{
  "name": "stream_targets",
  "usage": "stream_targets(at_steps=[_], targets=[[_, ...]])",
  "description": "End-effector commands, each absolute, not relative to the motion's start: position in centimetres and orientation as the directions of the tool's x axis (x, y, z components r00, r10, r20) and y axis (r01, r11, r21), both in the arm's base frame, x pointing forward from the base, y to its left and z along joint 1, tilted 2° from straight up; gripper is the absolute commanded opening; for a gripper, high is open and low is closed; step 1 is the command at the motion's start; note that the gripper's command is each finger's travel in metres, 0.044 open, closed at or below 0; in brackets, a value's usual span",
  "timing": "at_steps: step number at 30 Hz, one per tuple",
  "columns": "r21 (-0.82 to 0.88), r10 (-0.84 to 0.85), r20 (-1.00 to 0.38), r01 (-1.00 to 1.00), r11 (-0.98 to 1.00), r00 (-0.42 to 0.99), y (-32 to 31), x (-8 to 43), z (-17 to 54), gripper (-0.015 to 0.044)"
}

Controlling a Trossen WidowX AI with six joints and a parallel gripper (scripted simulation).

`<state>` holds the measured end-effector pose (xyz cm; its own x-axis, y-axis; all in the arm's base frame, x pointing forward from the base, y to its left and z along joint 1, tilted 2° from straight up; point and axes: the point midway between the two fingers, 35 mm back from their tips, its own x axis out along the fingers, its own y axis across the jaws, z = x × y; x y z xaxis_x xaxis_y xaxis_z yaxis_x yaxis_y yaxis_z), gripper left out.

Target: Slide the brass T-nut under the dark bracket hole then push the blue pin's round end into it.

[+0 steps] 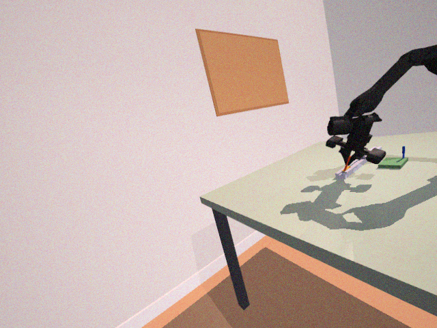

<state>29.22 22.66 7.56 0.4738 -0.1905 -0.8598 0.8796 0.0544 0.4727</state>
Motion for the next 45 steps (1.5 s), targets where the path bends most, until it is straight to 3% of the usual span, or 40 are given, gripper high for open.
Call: stream_targets(at_steps=[1, 45], targets=[[0.459, -0.189, -0.867, 0.887, 0.061, 0.461, 22.80, 29.32, 7.53, -0.0150], [0.369, -0.195, -0.907, 0.927, 0.065, 0.374, 22.81, 29.82, 7.72, -0.0150]])
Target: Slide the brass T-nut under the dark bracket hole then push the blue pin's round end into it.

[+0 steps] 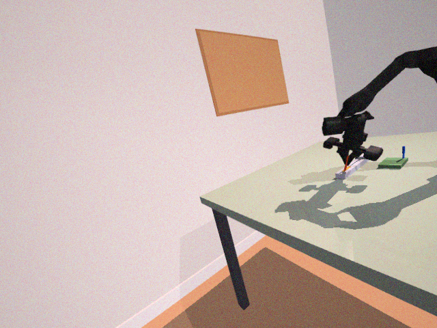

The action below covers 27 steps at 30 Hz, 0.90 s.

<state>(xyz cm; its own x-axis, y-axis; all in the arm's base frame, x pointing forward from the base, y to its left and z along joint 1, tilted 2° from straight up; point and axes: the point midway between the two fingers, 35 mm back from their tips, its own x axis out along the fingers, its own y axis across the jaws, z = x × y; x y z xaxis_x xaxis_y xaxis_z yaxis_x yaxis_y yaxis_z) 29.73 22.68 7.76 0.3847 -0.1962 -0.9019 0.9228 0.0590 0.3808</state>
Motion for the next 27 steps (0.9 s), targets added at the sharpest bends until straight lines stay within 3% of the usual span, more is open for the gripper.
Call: stream_targets(at_steps=[1, 27], targets=[[0.367, -0.195, -0.907, 0.928, 0.065, 0.372, 22.81, 29.83, 7.73, -0.0150], [0.313, -0.198, -0.927, 0.947, 0.067, 0.320, 22.82, 30.16, 7.81, -0.0150]])
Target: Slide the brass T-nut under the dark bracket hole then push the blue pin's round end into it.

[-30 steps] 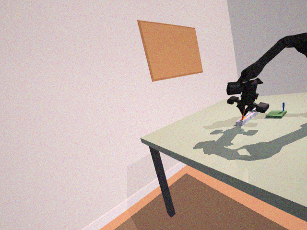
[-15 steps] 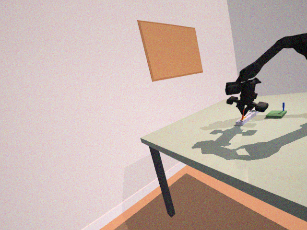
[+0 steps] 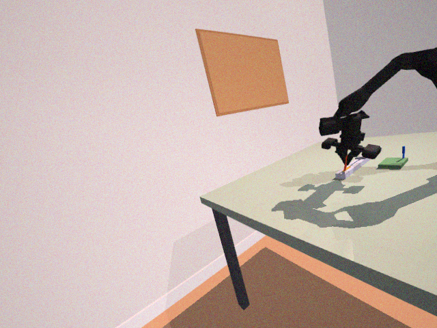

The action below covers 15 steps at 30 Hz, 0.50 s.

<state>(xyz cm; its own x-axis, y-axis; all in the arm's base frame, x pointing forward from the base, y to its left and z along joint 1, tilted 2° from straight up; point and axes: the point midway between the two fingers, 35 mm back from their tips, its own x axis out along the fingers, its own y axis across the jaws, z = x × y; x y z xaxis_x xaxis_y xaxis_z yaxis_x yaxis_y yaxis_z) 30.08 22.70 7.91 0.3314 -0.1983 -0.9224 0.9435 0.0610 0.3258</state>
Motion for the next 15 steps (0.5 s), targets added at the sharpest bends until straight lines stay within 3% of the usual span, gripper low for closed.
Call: stream_targets(at_steps=[1, 15], targets=[[0.311, -0.198, -0.927, 0.948, 0.067, 0.318, 22.82, 30.17, 7.81, -0.0150], [0.282, -0.200, -0.936, 0.957, 0.068, 0.290, 22.83, 30.35, 7.85, -0.0150]])
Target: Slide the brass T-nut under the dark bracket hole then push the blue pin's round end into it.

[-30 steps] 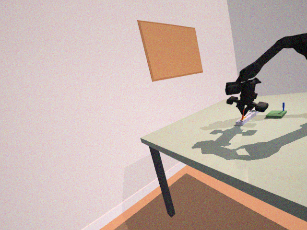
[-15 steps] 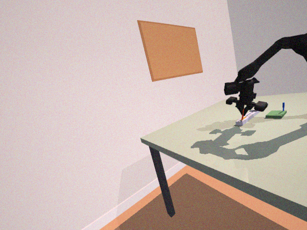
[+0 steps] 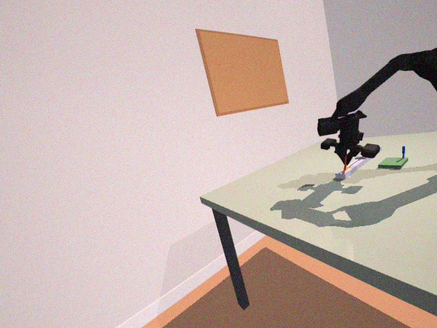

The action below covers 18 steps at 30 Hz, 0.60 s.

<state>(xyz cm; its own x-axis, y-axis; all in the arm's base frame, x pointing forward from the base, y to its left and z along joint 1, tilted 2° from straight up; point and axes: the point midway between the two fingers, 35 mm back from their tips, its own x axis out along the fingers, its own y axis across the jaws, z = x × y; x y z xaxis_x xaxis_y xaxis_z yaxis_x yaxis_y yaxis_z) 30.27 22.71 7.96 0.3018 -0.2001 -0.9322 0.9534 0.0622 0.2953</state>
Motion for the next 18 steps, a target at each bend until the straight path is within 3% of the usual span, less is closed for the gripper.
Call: stream_targets(at_steps=[1, 18], targets=[[0.280, -0.200, -0.937, 0.958, 0.068, 0.288, 22.83, 30.36, 7.85, -0.0150], [0.245, -0.203, -0.946, 0.967, 0.070, 0.254, 22.84, 30.57, 7.88, -0.0150]])
